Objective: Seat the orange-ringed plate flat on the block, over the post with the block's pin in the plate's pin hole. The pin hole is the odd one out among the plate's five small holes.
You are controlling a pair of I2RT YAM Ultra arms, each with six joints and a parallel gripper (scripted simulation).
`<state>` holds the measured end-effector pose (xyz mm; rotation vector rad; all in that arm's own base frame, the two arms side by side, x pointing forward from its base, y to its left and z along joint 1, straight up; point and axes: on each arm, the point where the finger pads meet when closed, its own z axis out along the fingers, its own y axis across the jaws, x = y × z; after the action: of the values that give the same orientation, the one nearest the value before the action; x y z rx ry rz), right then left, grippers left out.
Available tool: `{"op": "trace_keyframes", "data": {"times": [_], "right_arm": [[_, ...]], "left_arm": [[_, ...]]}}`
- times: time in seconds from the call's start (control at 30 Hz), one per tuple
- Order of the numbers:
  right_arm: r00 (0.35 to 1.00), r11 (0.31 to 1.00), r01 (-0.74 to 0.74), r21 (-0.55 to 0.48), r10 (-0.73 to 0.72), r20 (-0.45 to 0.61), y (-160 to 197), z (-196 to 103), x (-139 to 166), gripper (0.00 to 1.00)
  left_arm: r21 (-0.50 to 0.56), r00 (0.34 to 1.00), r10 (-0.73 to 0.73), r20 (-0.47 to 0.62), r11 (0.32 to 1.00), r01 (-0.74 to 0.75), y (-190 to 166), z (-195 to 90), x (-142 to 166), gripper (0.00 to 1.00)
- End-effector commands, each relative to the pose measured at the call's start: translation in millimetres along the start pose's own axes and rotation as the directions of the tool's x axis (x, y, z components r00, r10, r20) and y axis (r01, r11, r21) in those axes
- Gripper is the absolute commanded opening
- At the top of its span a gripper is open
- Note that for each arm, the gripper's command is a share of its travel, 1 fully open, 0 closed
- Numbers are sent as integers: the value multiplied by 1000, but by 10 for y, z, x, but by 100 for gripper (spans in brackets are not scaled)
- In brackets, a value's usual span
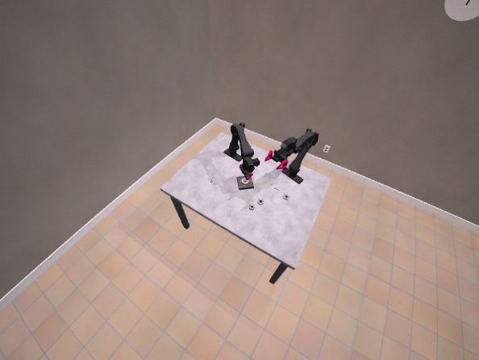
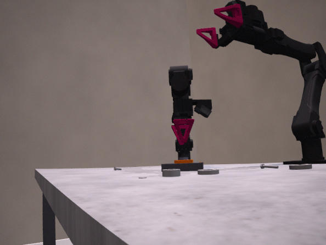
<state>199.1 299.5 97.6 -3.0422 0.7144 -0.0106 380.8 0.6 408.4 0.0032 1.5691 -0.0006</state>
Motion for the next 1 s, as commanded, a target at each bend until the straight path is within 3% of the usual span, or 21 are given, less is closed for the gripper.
{"op": "trace_keyframes", "data": {"times": [0.0,0.2,0.23,0.27,0.37,0.5,0.57,0.6,0.77,0.8,0.87,0.9,0.97], "right_arm": [[1000,1000,7,30,-8,12,-12,-132,-65,79],[1000,998,8,66,-8,7,-103,-226,-55,79],[997,989,-74,125,76,-11,-179,-297,172,79],[993,990,-114,80,115,-5,-47,-117,172,79],[956,936,-291,196,295,14,-183,-245,400,79],[886,846,-459,272,459,68,-276,-423,770,79],[886,846,-459,272,459,68,-276,-423,770,79],[827,760,-553,340,551,113,-316,-522,842,79],[685,581,-707,403,705,185,-220,-680,1399,79],[662,538,-723,433,720,211,-212,-877,1483,79],[584,440,-777,450,770,256,-182,-879,1686,79],[563,392,-786,479,774,290,-181,-995,1577,79],[487,283,-819,498,802,345,-187,-1130,1816,79]], "left_arm": [[-2,1000,-6,-2,1000,6,-5,-14,-11,100],[-2,1000,-6,-2,1000,6,-5,-14,-11,100],[-3,1000,-6,-4,1000,6,-5,-10,-2,100],[-3,1000,-6,-4,1000,6,-4,-8,0,100],[-4,1000,-6,-6,1000,6,-2,0,12,100],[-4,1000,-7,-8,1000,7,-5,15,33,100],[-4,1000,-7,-8,1000,7,-5,15,33,100],[-3,1000,-4,5,1000,4,1,2,-15,100],[-2,1000,-7,-18,1000,7,-9,51,94,100],[-1,1000,-7,-22,1000,7,-13,68,122,100],[-2,1000,-7,-22,1000,7,-12,18,105,100],[-2,1000,-7,2,1000,7,-12,-11,-37,100],[-2,1000,-7,16,1000,7,-12,-14,-99,100]]}}
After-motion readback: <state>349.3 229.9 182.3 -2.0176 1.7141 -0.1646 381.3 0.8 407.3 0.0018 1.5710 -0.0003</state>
